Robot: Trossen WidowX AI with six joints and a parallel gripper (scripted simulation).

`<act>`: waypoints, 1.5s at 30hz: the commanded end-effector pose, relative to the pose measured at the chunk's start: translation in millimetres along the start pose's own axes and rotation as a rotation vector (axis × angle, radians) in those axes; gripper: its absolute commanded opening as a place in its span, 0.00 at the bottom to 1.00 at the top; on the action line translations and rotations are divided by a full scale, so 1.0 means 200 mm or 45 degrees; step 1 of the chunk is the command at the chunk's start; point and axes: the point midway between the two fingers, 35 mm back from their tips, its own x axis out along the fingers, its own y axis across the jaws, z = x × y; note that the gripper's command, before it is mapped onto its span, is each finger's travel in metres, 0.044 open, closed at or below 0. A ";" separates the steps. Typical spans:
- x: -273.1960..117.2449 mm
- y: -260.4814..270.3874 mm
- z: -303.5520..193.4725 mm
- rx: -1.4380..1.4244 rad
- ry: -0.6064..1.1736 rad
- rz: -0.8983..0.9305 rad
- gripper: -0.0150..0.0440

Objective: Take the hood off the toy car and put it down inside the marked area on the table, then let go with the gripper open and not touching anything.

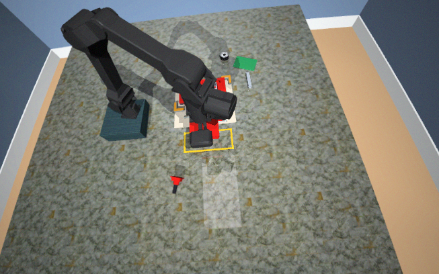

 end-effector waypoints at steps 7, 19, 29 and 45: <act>0.05 0.00 0.01 -0.005 -0.003 0.002 0.25; 0.10 0.00 0.01 -0.005 -0.003 0.002 0.25; 0.15 0.00 0.01 -0.005 -0.003 0.002 0.25; 0.22 0.00 0.01 -0.005 -0.003 0.003 0.25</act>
